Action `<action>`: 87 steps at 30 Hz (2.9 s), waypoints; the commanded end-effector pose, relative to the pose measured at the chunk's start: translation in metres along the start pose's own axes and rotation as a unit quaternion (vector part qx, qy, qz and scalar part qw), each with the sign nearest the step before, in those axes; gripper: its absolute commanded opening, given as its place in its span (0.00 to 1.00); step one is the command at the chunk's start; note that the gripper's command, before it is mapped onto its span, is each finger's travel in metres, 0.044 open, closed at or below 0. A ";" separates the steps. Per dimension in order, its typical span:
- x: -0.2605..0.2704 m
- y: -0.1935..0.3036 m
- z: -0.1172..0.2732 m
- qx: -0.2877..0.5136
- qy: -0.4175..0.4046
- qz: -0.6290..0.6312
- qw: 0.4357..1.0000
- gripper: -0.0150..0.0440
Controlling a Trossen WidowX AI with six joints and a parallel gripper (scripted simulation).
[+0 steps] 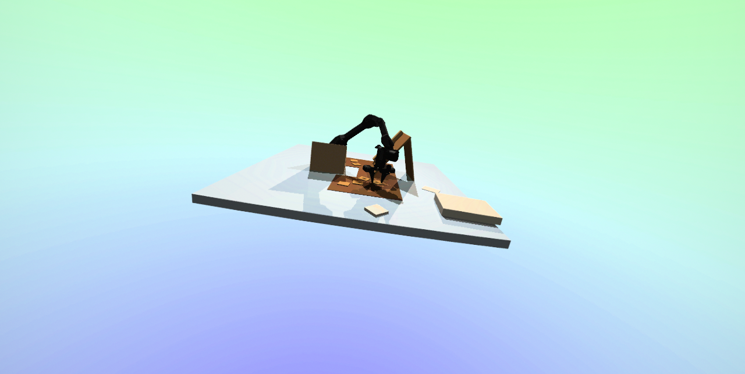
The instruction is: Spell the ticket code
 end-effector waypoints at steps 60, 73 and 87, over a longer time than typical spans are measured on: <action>0.010 -0.005 0.043 -0.060 -0.122 0.130 0.982 0.25; 0.016 -0.007 0.068 -0.146 -0.230 0.284 0.919 0.25; 0.016 0.005 0.101 -0.249 -0.308 0.445 0.803 0.25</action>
Point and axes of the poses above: the point midway between the two fingers, 35 mm back from their tips, its own z axis back along the fingers, its own x axis across the jaws, y = z × x, the point moved 5 cm from there along z, back along the fingers, and after that the axes turned 10 degrees about -z, right-handed, at the moved point
